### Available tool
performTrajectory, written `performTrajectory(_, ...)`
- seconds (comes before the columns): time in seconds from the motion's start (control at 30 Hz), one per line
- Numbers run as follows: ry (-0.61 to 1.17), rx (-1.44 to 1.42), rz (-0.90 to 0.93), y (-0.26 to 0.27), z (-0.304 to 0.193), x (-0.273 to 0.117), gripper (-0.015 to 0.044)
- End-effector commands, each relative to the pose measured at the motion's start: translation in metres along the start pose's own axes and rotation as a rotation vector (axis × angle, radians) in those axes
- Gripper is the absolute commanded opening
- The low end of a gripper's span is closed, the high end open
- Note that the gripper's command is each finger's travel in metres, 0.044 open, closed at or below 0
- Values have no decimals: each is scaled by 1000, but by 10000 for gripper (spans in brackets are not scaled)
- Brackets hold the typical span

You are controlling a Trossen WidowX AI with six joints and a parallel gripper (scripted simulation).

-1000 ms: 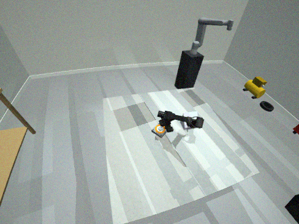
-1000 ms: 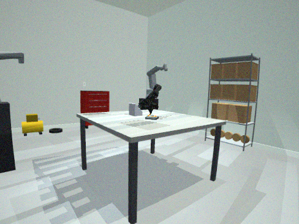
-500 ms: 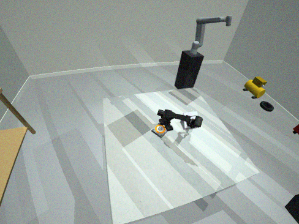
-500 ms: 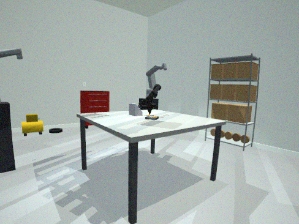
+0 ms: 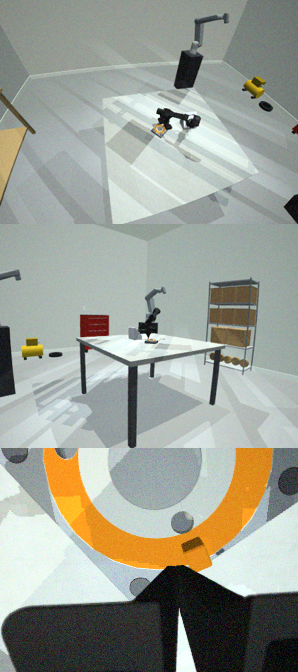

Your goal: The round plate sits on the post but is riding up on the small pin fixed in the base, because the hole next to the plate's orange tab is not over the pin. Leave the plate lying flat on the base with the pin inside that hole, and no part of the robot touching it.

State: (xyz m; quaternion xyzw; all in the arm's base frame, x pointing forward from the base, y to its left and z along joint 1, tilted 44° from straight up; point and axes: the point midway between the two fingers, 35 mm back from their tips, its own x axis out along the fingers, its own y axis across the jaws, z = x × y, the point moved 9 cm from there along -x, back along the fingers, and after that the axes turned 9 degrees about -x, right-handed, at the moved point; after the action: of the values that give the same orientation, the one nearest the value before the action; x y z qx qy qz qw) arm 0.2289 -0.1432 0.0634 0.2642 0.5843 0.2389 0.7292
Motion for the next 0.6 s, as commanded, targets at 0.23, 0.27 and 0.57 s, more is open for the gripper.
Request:
performTrajectory(0.23, 9, 0, -2, -10, 0, 2, 0)
performTrajectory(0.27, 9, 0, -2, -10, 0, 2, 0)
performTrajectory(0.57, 10, 1, -4, -10, 1, -26, 0)
